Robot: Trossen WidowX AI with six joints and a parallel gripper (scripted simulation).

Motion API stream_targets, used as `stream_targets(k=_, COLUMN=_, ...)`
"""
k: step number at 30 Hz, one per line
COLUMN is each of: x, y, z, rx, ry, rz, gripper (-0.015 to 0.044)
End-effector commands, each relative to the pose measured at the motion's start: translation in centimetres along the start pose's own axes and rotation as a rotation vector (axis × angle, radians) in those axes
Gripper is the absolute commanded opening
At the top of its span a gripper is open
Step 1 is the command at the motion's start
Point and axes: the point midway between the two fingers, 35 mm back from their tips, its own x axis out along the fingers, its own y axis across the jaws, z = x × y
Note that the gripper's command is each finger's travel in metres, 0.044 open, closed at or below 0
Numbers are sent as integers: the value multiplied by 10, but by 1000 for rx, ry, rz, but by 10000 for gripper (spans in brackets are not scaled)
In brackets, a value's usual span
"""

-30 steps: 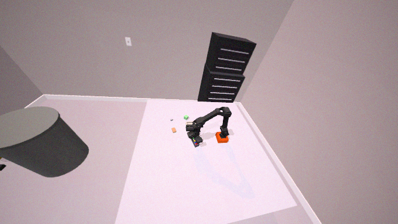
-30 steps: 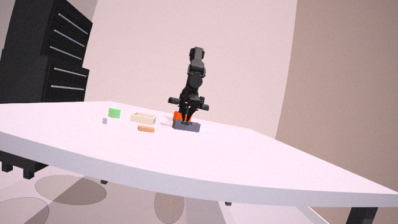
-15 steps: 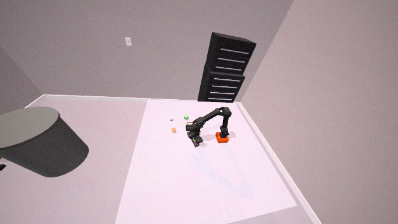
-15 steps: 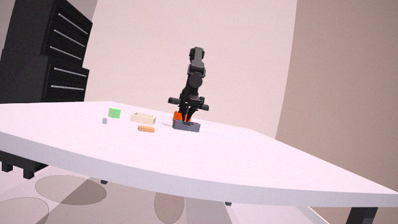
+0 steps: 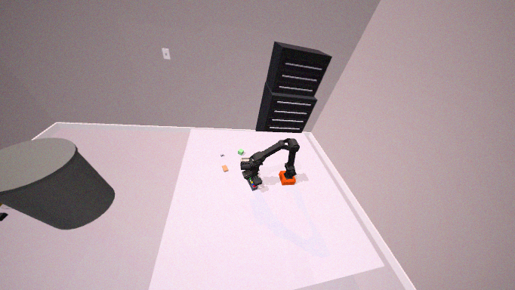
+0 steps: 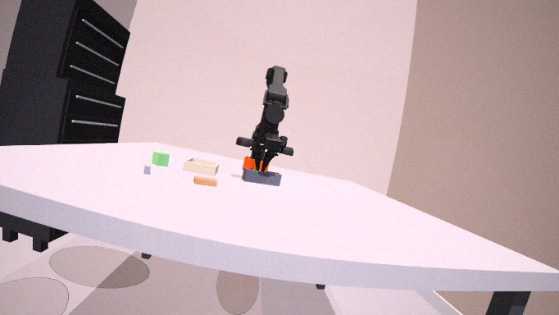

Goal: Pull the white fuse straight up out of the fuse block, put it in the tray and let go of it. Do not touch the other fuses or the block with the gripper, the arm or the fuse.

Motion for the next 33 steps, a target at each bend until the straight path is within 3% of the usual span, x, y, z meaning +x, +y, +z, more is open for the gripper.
stream_targets(k=1, x=1, y=1, z=0, rx=2, ry=1, rz=5, gripper=64)
stream_targets(k=13, x=1, y=1, z=0, rx=2, ry=1, rz=5, gripper=64)
stream_targets(k=23, x=0, y=0, z=0, rx=0, ry=0, rz=0, gripper=0)
stream_targets(k=33, x=-3, y=0, z=0, rx=0, ry=0, rz=0, gripper=0)
